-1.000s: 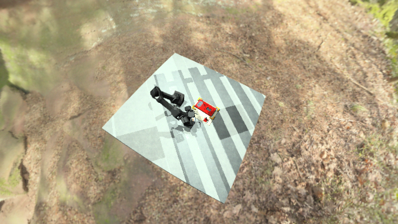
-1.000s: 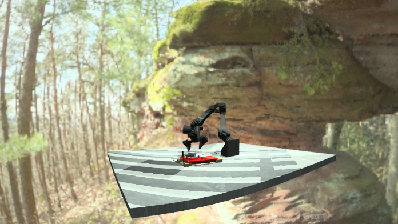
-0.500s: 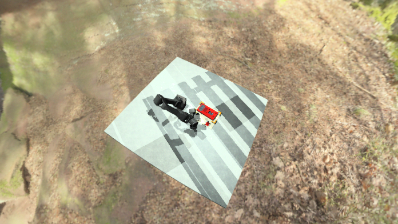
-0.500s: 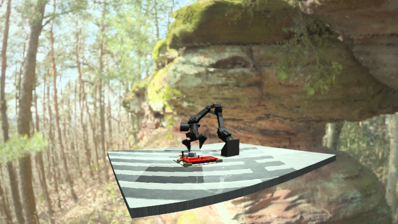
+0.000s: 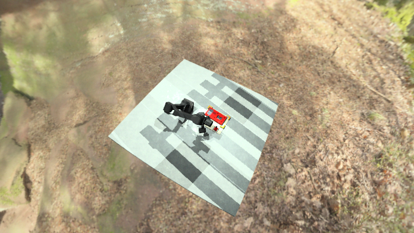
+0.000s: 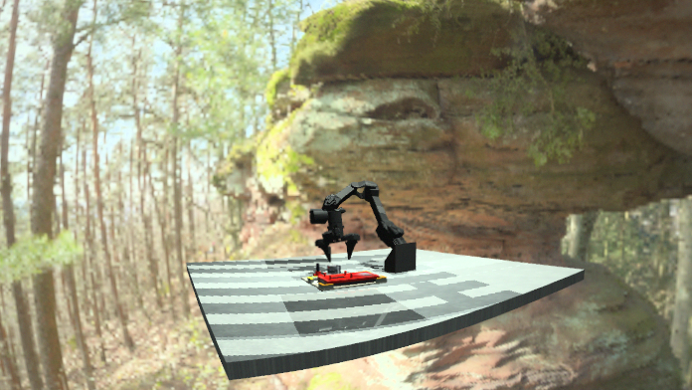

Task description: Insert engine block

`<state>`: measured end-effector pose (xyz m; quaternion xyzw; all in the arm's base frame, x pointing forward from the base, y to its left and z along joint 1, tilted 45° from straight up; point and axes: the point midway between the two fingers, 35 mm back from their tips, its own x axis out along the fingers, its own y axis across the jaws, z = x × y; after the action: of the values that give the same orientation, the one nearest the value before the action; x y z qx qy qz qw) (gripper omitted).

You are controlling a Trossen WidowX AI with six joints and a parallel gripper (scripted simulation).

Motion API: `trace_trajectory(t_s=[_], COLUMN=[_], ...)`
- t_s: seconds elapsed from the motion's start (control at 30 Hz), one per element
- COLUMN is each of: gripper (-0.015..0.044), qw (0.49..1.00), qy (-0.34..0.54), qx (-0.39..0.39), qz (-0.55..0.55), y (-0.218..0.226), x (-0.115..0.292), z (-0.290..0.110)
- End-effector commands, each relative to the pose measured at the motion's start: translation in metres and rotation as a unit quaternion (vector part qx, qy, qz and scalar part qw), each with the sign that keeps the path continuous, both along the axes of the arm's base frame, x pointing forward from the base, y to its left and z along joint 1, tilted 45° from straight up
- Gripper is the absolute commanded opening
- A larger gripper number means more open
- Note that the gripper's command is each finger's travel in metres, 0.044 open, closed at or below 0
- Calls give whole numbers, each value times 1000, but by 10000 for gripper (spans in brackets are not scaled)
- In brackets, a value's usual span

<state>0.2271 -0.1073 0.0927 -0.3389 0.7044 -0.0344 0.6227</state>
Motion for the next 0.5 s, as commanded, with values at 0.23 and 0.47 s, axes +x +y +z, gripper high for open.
trace_trajectory(t_s=[0.23,0.47], gripper=[440,440], qw=[992,992], qy=[41,41], qx=[-117,-117], qz=[-1,-1], y=[1,5], x=[7,21], z=[18,13])
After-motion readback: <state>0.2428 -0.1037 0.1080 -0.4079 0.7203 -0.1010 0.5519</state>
